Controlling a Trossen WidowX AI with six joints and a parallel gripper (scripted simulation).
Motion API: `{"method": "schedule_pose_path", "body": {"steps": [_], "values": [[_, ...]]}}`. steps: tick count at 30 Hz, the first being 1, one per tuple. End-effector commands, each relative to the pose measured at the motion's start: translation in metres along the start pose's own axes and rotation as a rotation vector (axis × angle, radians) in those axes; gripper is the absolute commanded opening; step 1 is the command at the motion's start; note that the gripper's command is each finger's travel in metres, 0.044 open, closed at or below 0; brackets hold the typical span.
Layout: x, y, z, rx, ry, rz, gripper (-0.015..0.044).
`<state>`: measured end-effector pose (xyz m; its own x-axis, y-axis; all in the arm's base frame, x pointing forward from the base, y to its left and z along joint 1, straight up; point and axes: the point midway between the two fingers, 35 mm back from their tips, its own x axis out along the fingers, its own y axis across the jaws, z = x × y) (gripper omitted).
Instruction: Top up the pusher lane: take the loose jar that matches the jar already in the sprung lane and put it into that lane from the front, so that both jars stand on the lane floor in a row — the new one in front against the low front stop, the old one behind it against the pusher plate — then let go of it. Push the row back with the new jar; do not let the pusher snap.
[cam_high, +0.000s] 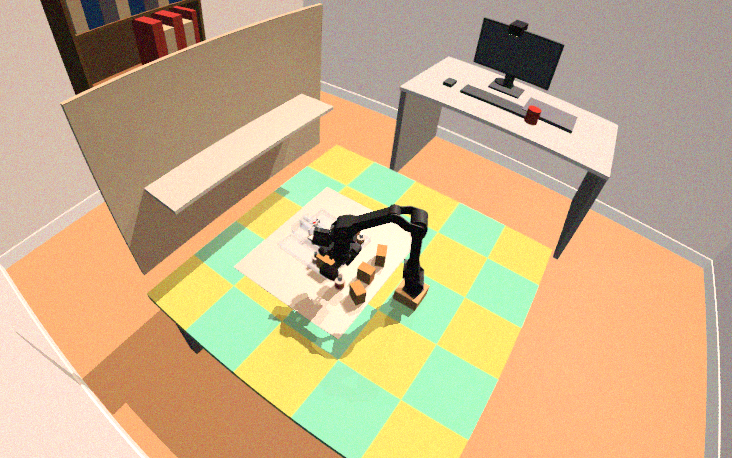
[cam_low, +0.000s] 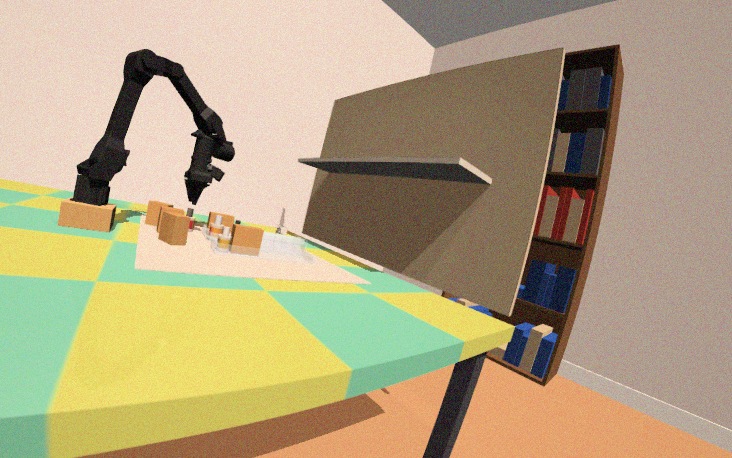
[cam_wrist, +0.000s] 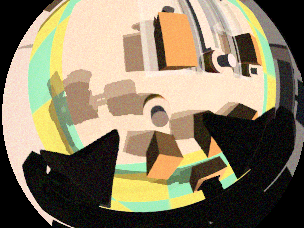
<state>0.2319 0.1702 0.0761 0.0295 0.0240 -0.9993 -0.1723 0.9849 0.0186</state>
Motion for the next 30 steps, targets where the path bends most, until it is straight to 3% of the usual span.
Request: {"method": "schedule_pose_path", "body": {"steps": [1,30], "values": [[0.012,0.0,-0.001,-0.004,0.011,-0.001,0.044],[0.059,0.0,-0.001,-0.004,0.011,-0.001,0.044]]}}
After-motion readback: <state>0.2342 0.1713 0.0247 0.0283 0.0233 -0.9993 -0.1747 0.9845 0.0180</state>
